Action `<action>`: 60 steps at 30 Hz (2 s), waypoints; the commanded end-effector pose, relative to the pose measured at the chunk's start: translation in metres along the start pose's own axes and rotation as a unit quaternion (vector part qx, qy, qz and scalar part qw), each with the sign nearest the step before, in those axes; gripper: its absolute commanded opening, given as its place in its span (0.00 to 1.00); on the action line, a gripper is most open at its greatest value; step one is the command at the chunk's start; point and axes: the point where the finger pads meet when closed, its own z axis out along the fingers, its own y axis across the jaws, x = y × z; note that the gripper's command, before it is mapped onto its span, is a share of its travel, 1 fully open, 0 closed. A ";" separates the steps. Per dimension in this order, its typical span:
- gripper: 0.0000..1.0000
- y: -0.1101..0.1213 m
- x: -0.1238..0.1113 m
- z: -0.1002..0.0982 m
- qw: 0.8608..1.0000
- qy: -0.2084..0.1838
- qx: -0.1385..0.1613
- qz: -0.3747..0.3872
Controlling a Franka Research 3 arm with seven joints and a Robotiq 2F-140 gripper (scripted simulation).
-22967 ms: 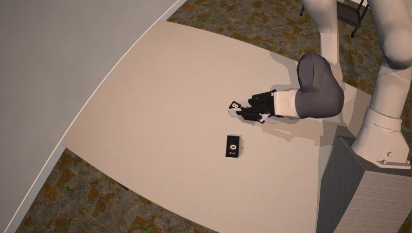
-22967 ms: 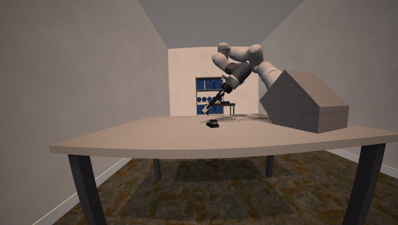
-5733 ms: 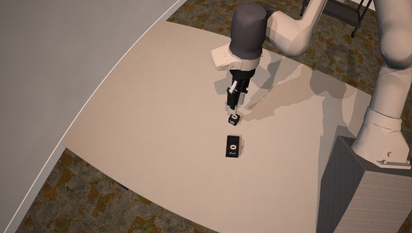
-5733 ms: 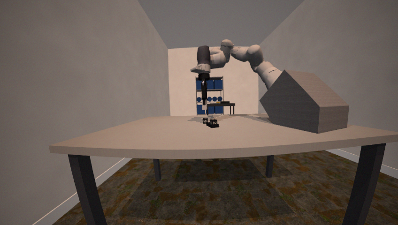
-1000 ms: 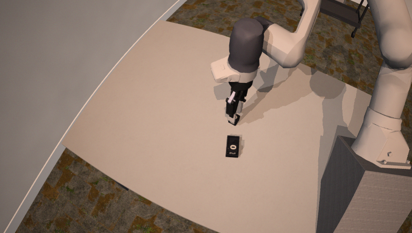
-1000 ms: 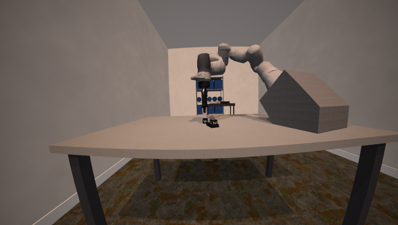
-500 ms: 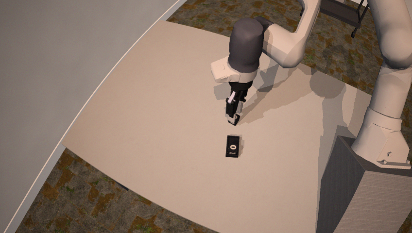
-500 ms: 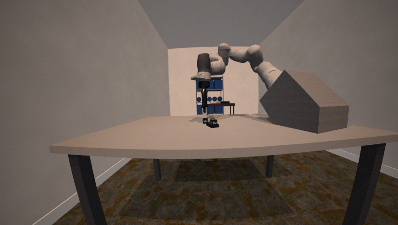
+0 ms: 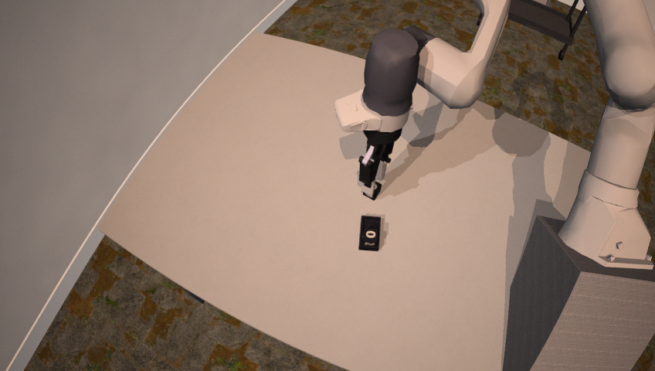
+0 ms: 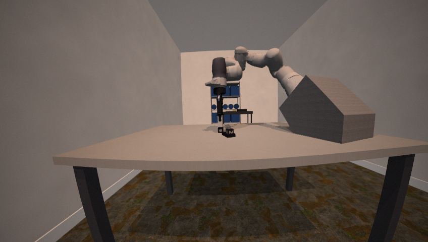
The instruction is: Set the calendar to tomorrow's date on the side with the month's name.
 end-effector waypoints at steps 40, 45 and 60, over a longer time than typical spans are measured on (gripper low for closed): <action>0.29 0.000 0.001 0.030 1.000 0.001 0.001 0.001; 0.29 0.000 0.001 0.030 1.000 0.001 0.001 0.001; 0.29 0.000 0.001 0.030 1.000 0.001 0.001 0.001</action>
